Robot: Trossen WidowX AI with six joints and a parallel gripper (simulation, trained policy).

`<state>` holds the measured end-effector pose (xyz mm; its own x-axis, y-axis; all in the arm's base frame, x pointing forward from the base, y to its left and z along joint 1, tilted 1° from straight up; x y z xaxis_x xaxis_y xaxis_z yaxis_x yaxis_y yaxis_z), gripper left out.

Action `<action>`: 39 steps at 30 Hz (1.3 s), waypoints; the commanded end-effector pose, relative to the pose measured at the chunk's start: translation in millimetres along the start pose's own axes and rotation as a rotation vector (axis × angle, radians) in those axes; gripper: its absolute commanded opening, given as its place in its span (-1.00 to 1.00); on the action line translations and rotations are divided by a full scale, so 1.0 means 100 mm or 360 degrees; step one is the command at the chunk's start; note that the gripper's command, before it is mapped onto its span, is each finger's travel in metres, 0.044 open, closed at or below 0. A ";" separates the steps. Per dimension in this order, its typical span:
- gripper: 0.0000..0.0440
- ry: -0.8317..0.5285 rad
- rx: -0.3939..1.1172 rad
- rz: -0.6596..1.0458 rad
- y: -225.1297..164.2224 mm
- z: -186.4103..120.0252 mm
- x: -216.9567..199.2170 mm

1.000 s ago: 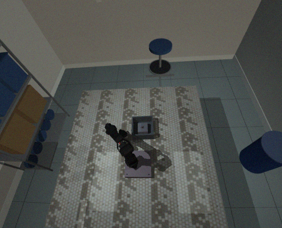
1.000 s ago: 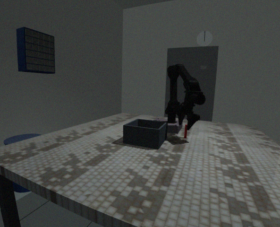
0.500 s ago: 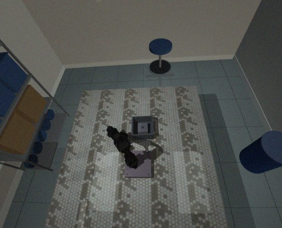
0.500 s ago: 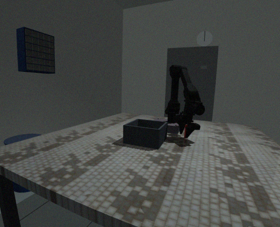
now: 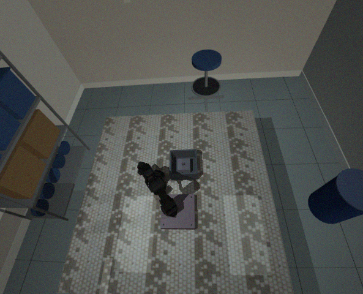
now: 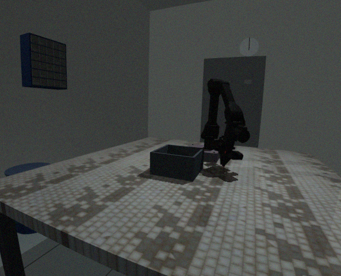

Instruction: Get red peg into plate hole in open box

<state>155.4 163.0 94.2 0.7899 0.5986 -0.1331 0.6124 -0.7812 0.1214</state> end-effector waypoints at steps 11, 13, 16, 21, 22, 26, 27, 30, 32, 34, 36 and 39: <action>-1.00 0.0107 -0.0121 0.0006 0.18 -0.56 0.07; -1.00 0.0125 -0.0136 0.0024 0.22 -0.66 0.08; -1.00 0.0152 -0.0157 0.0063 0.28 -0.79 0.09; -1.00 0.0185 -0.0193 0.0153 0.42 -0.97 0.11; -1.00 0.0189 -0.0199 0.0174 0.46 -0.99 0.12; -1.00 0.0210 -0.0228 0.0263 0.61 -1.06 0.14; -1.00 0.0216 -0.0235 0.0285 0.65 -1.07 0.15; -1.00 0.0230 -0.0254 0.0349 0.77 -1.11 0.18; -1.00 0.0235 -0.0266 0.0388 0.86 -1.12 0.19; -1.00 0.0238 -0.0277 0.0425 0.95 -1.13 0.21; -1.00 0.0241 -0.0286 0.0458 1.05 -1.13 0.22; -1.00 0.0243 -0.0300 0.0501 1.19 -1.12 0.23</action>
<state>239.7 113.3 216.4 0.9179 0.3879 0.0836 0.3482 -0.8884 0.2990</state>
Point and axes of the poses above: the point midway between the two fingers, 35 mm back from their tips, its own z axis out along the fingers, its own x axis across the jaws, y = z × x, the point moved 10 cm from there along -z, back along the fingers, and after that the axes turned 15 degrees about z, right-handed, at the moved point
